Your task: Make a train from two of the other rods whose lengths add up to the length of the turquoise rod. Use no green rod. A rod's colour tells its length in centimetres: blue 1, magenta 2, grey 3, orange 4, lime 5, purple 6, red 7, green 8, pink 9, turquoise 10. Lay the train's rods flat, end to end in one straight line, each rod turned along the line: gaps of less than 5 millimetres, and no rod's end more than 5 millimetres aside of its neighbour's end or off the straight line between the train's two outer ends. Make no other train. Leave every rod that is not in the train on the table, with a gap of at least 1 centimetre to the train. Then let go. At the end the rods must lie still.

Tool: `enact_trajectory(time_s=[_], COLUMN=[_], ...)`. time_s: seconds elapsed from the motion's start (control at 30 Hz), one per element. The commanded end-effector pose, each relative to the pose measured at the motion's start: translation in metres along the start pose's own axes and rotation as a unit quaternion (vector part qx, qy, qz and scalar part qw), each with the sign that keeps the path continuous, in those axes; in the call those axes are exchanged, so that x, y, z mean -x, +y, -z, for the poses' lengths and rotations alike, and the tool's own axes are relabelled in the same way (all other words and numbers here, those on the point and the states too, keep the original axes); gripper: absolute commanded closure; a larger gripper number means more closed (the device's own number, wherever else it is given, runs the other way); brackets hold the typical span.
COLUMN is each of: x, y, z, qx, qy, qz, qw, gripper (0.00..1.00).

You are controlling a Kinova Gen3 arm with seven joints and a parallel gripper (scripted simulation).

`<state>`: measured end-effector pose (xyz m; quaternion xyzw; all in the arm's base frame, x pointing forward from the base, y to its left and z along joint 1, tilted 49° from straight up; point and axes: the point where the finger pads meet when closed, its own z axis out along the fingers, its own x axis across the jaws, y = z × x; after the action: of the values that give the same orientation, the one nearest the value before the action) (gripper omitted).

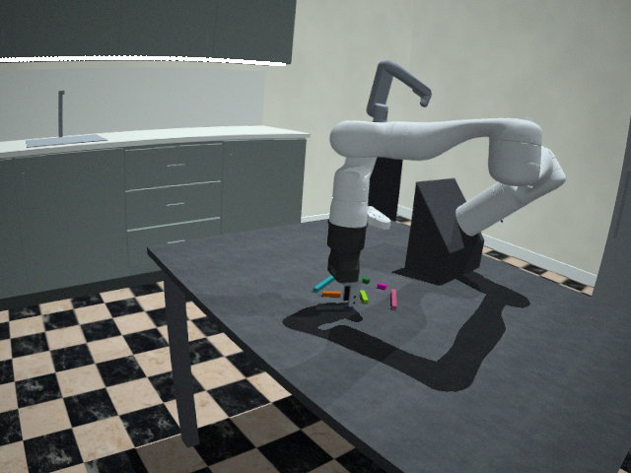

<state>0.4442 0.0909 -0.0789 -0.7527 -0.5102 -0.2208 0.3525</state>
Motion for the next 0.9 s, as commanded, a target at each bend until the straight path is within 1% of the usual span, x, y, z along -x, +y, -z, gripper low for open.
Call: enact_trajectory(time_s=[0.0, 0.4, 0.87], x=[0.0003, 0.0003, 0.0003], y=[-0.0003, -0.0003, -0.0003], z=[-0.0014, -0.0103, -0.0109], qx=[0.000, 0.000, 0.000], qy=[0.000, 0.000, 0.000], qz=[0.000, 0.000, 0.000], qw=[1.000, 1.000, 1.000], gripper=[0.46, 0.46, 0.46])
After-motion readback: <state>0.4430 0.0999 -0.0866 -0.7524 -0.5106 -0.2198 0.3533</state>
